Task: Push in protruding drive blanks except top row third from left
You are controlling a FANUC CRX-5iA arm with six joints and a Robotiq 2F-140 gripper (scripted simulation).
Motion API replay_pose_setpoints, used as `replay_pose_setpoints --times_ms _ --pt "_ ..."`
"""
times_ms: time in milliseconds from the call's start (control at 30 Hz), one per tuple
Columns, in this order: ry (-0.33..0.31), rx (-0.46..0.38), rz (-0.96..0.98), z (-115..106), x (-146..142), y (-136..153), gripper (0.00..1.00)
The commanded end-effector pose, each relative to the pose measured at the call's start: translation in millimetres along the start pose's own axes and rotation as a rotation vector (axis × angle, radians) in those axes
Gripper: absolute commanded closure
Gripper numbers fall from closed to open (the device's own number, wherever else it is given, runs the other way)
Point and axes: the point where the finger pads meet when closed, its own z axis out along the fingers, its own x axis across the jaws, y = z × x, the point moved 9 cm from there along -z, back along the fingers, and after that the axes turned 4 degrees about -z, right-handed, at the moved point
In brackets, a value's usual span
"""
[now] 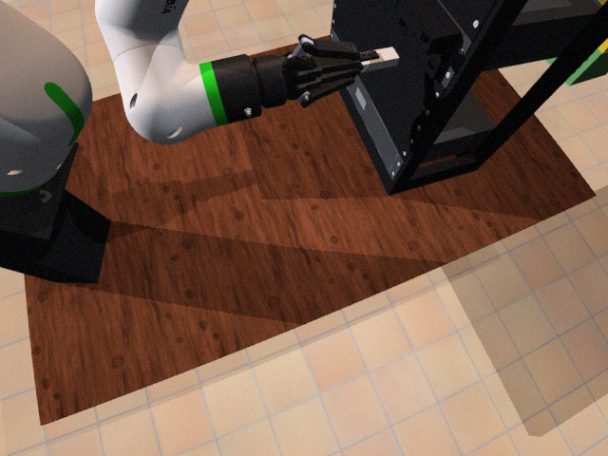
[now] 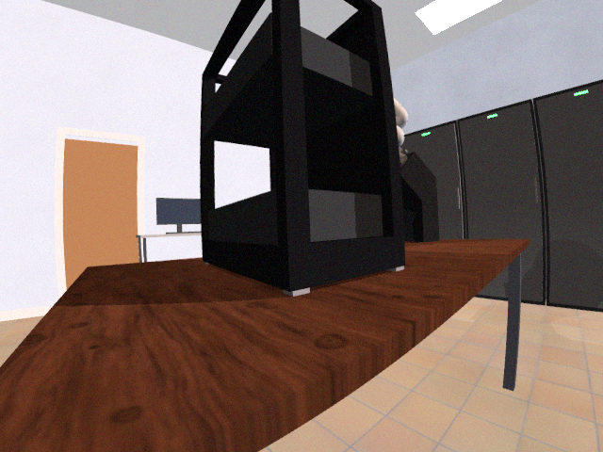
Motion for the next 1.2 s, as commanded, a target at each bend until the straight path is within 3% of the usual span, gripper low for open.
replay_pose_setpoints --times_ms 0,200,533,867,1167 --pt "-0.002 0.0 0.0 -14 -1 0 1.0" --pt "-0.002 0.0 0.0 -31 -1 0 1.0" --pt "-0.002 0.0 0.0 -33 -5 0 1.0" --pt "-0.002 0.0 0.0 -36 -50 -3 1.0" --pt "-0.002 0.0 0.0 -36 -57 -3 1.0"
